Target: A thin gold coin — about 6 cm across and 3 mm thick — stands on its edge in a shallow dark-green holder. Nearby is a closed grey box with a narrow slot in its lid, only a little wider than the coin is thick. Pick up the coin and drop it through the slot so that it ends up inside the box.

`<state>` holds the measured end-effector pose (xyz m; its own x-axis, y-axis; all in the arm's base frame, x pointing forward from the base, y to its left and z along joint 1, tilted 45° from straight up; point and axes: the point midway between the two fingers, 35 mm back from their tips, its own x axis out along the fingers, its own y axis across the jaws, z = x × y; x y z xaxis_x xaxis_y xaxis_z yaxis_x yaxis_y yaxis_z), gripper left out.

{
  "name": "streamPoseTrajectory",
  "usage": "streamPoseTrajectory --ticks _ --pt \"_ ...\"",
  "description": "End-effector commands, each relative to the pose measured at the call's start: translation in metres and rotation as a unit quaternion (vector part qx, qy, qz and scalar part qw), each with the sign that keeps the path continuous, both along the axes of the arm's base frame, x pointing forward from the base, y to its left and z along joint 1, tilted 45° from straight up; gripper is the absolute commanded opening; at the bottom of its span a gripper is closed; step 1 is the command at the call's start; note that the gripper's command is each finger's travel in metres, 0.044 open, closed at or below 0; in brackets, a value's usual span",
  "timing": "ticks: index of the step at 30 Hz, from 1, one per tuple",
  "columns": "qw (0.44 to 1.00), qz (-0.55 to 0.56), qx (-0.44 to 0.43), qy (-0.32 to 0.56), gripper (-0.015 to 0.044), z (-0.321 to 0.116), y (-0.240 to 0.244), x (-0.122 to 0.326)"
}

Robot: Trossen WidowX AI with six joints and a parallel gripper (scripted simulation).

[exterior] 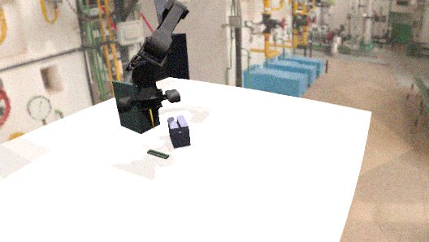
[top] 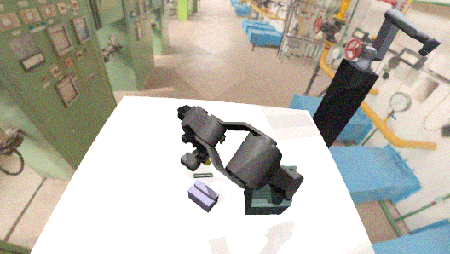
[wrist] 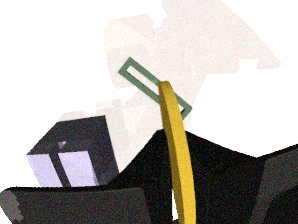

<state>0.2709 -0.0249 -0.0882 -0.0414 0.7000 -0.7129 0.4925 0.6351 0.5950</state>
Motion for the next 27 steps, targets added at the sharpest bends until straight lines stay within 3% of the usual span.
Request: streamPoseTrajectory --ticks 1,27 --pt "1.000 -0.006 -0.003 0.008 0.0000 0.001 0.000 -0.001" --pt "1.000 -0.007 -0.004 0.009 0.0000 0.049 0.047 -0.004"
